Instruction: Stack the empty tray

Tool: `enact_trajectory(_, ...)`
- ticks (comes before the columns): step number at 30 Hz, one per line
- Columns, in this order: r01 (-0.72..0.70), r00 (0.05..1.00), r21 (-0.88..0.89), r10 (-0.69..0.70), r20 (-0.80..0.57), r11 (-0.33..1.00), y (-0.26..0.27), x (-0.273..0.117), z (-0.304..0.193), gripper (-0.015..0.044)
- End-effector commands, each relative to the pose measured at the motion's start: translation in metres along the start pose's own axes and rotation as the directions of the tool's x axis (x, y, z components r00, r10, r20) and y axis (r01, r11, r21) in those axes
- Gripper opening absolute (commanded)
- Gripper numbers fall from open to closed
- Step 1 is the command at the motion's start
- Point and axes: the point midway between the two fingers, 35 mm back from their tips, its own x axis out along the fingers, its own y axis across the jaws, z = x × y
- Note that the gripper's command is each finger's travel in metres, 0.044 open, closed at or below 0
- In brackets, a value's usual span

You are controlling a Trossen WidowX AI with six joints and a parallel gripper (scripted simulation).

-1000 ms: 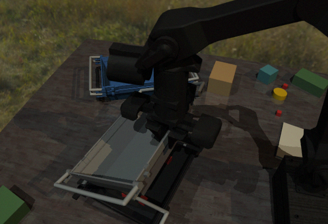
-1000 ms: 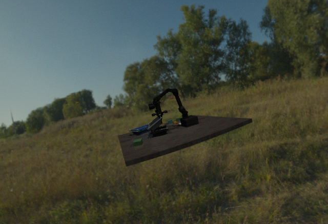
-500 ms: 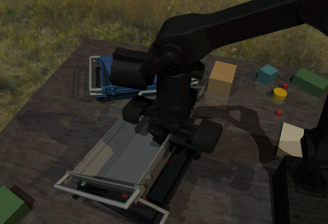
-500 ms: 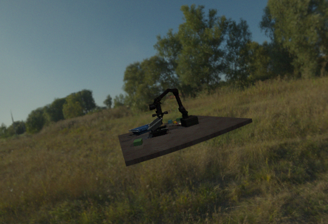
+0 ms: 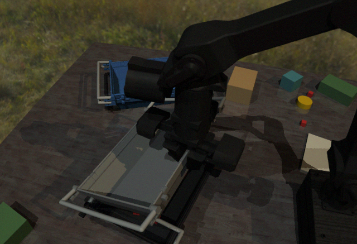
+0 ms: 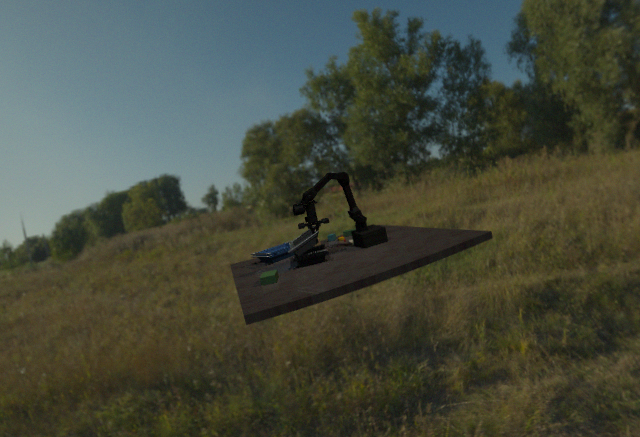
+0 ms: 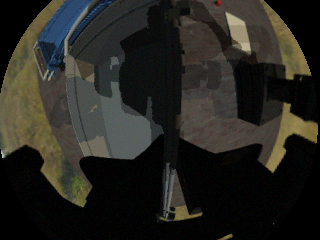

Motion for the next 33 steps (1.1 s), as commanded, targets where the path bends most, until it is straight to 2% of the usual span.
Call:
enact_trajectory(1, 0.013, 1.0, 0.002, -0.013, -0.001, 1.0, -0.006, 0.006, 0.0, 0.0)
enact_trajectory(33, 0.014, 1.0, 0.002, -0.014, -0.001, 1.0, -0.017, 0.028, 0.0, 0.0)
